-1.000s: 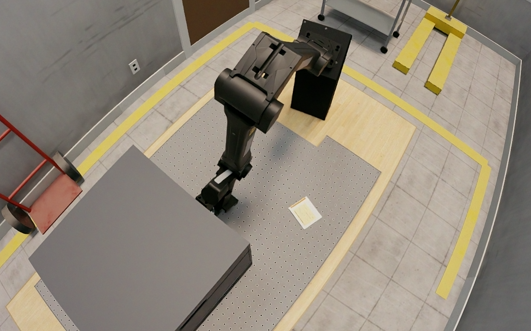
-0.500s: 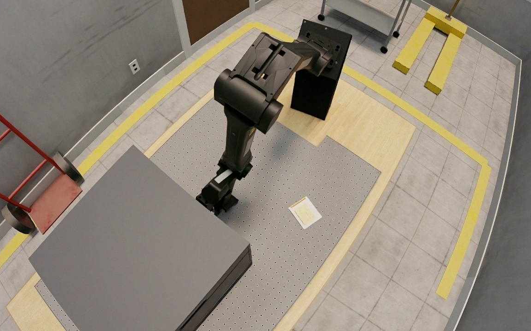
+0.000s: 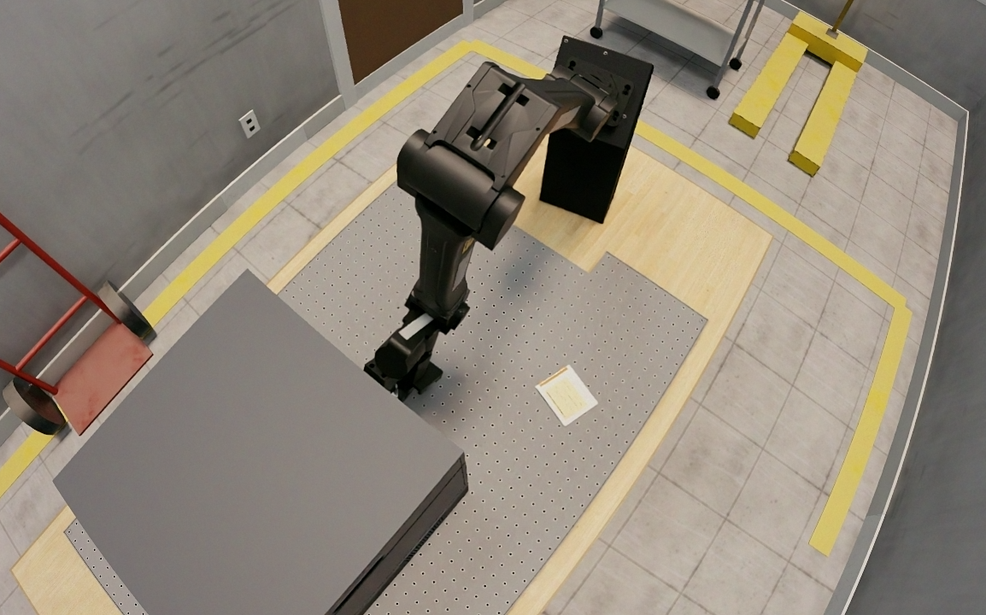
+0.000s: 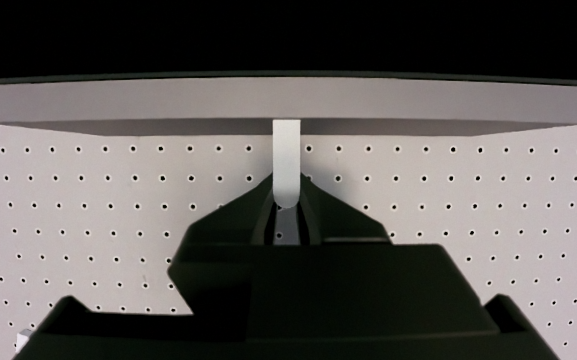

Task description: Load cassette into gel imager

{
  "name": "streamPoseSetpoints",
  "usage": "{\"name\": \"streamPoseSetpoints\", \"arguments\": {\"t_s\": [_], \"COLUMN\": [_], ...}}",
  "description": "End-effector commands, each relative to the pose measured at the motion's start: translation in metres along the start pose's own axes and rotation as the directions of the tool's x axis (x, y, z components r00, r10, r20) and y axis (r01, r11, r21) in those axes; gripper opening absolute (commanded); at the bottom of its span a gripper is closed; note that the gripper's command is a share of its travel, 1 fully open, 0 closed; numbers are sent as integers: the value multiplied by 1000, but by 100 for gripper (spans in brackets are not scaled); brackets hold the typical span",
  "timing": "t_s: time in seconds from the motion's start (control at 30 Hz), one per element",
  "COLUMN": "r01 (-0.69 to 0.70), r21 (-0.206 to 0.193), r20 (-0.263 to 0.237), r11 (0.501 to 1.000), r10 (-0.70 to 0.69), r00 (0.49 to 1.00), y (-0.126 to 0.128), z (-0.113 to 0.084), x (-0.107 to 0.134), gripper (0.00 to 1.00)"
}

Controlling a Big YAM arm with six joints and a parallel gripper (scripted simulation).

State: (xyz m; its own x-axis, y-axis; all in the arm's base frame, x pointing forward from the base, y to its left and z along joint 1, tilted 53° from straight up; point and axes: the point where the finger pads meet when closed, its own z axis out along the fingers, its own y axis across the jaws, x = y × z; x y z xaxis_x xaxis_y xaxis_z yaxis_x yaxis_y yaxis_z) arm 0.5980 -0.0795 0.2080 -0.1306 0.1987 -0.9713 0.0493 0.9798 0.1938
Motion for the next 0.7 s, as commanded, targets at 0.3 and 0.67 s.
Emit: {"name": "streamPoseSetpoints", "arguments": {"t_s": [0.3,0.67], "r01": [-7,-7], "r21": [1,1], "r20": [-50,-50], "r11": [1000,1000], "r10": [7,7], "r00": [999,999], "y": [1,1], "z": [-1,-1], "x": [29,29], "gripper": [8,8]}}
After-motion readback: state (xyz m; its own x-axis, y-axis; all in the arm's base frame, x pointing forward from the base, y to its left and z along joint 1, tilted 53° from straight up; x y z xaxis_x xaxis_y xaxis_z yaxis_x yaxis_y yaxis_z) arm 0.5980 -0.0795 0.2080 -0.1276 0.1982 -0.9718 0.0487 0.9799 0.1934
